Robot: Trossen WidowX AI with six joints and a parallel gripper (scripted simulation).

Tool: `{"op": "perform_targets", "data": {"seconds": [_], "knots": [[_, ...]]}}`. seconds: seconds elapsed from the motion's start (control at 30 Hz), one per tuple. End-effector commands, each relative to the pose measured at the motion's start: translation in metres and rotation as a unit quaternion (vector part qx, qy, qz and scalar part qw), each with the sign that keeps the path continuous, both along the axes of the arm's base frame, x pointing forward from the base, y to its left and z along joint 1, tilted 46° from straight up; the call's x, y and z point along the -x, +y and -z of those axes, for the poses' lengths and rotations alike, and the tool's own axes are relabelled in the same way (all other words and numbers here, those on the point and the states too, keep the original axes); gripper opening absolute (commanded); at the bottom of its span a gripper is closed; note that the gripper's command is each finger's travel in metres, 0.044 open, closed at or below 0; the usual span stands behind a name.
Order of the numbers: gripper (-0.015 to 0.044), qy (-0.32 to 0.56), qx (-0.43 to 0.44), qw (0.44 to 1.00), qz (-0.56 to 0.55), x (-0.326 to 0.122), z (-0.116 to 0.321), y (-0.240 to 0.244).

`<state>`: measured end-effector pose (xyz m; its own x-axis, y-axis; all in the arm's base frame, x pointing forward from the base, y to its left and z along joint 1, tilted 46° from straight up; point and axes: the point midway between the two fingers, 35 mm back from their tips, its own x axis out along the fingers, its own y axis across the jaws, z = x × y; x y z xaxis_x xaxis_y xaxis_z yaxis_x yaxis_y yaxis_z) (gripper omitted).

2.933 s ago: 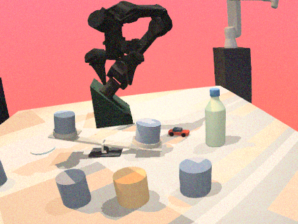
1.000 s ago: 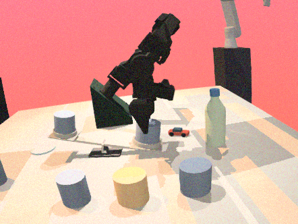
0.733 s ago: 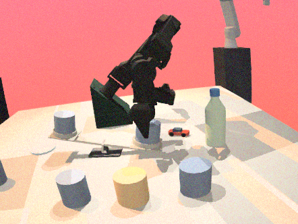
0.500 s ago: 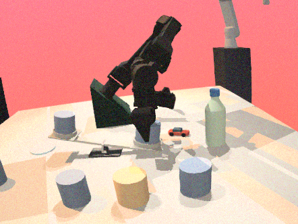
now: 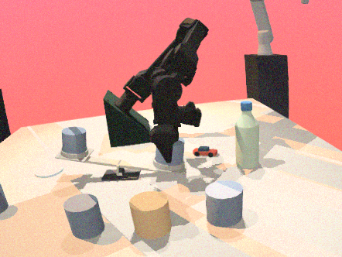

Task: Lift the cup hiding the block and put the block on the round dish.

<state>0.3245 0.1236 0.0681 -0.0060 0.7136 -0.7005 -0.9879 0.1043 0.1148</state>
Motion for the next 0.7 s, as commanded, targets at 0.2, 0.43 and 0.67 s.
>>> {"op": "perform_targets", "data": {"seconds": [0.2, 0.43, 0.67], "knots": [[0.0045, 0.001, 0.0, 1.0, 0.002, -0.002, -0.005, -0.005], [0.0, 0.001, 0.001, 1.0, 0.002, -0.004, -0.01, -0.012], [0.0, 0.001, 0.002, 1.0, 0.002, -0.005, -0.016, -0.018]]}}
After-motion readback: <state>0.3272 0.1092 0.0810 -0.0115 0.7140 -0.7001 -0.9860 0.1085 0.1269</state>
